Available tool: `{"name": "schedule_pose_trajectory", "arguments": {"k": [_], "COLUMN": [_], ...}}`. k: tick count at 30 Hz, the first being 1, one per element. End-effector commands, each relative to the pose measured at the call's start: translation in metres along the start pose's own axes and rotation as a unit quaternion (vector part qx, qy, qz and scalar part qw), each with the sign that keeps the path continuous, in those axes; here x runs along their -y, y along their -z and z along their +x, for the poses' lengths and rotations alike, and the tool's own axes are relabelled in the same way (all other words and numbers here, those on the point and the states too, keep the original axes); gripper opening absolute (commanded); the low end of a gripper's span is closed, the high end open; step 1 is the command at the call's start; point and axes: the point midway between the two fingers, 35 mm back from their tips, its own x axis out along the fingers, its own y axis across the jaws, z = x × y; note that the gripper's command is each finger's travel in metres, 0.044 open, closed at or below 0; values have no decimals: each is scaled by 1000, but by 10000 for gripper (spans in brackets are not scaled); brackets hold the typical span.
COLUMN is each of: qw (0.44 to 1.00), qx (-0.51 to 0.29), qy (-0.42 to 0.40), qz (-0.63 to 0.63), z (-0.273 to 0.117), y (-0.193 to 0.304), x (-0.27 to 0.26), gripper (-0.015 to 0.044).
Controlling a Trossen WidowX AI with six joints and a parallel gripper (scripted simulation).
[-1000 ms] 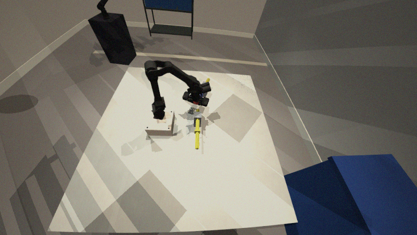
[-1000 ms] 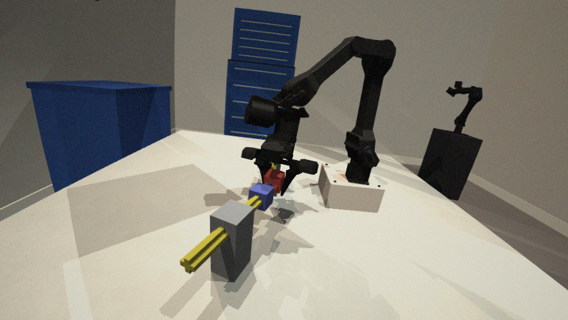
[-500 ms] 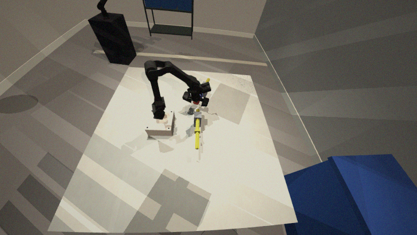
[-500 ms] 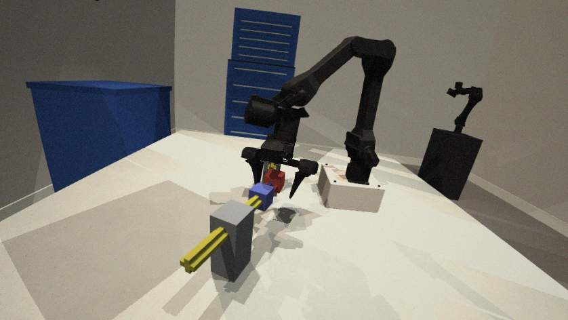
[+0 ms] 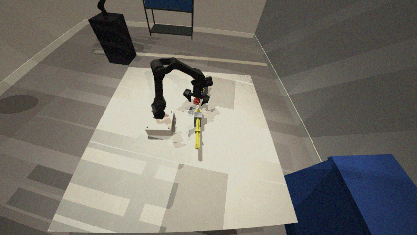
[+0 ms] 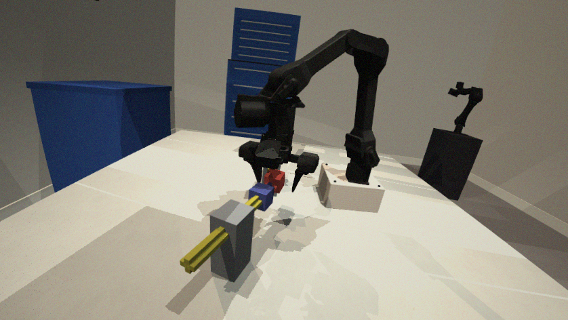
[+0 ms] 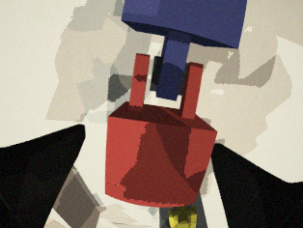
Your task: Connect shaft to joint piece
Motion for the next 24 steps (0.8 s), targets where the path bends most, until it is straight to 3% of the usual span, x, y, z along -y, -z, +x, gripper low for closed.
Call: {"name": "schedule_pose_trajectory", "arguments": {"k": [1, 13, 24], "qw": [998, 997, 984], "qx": [-55, -75, -45], "qy": [8, 9, 15], "qz": [-3, -5, 171], "z": [-8, -13, -52], "y": [0, -2, -2], "x": [0, 0, 4], "gripper": [440, 440, 440]}}
